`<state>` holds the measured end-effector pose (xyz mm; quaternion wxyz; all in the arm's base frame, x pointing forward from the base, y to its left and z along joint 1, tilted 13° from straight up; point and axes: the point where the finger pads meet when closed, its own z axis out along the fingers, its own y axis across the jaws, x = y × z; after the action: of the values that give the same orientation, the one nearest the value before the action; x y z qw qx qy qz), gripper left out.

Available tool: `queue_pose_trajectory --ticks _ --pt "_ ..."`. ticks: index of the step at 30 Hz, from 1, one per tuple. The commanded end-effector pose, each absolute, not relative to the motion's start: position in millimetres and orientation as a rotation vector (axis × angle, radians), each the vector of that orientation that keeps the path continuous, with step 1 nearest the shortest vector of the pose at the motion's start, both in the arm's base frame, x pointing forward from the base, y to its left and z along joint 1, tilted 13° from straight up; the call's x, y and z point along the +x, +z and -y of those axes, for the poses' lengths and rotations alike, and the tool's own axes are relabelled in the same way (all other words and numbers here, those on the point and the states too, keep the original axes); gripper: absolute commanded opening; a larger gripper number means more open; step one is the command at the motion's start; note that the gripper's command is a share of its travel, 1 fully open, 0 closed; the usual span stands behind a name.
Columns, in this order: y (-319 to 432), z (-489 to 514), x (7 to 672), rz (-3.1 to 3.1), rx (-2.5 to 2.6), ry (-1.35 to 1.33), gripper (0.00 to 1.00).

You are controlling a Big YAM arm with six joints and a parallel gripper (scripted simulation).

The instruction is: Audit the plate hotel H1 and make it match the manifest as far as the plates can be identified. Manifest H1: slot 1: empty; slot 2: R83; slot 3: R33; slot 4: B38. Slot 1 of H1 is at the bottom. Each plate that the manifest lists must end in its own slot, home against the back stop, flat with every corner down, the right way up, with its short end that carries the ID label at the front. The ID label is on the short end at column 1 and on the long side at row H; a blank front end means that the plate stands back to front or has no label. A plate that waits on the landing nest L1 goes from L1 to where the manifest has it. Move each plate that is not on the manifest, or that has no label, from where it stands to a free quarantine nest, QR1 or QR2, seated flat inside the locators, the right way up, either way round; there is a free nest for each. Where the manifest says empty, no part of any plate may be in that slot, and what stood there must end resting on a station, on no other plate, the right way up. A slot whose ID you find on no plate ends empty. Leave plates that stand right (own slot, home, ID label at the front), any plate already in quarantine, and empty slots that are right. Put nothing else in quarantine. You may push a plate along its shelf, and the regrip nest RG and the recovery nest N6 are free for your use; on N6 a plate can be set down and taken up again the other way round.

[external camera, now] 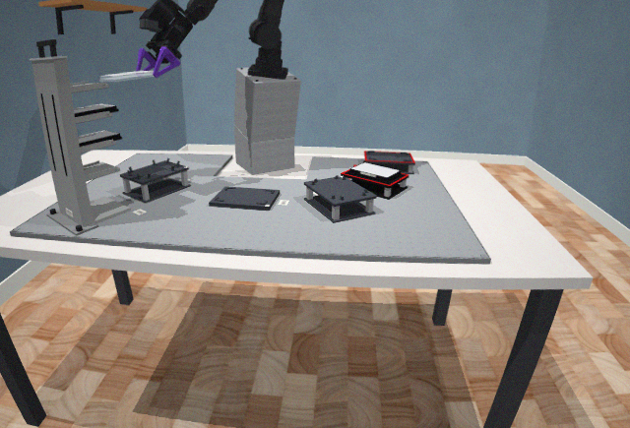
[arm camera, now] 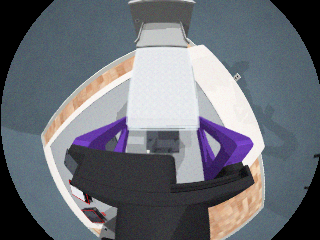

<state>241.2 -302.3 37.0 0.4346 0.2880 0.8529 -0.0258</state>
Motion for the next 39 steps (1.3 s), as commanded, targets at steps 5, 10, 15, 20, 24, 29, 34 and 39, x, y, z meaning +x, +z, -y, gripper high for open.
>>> queue_pose_trajectory --ticks 5,10,15,20,24,29,34,39 --pt "46 306 234 -2.098 0.686 -0.113 0.86" --pt "44 303 229 -2.097 0.685 -0.115 0.86" --pt "40 300 226 -2.101 0.688 -0.110 0.86" --pt "39 297 221 -2.099 0.687 -0.113 0.86" --pt "36 294 217 -2.100 0.687 -0.113 0.86" --pt "32 290 212 -2.103 0.689 -0.110 0.86" --pt "32 292 221 -2.110 0.662 -0.100 0.86" --pt "22 285 216 -2.115 0.694 -0.083 0.86"
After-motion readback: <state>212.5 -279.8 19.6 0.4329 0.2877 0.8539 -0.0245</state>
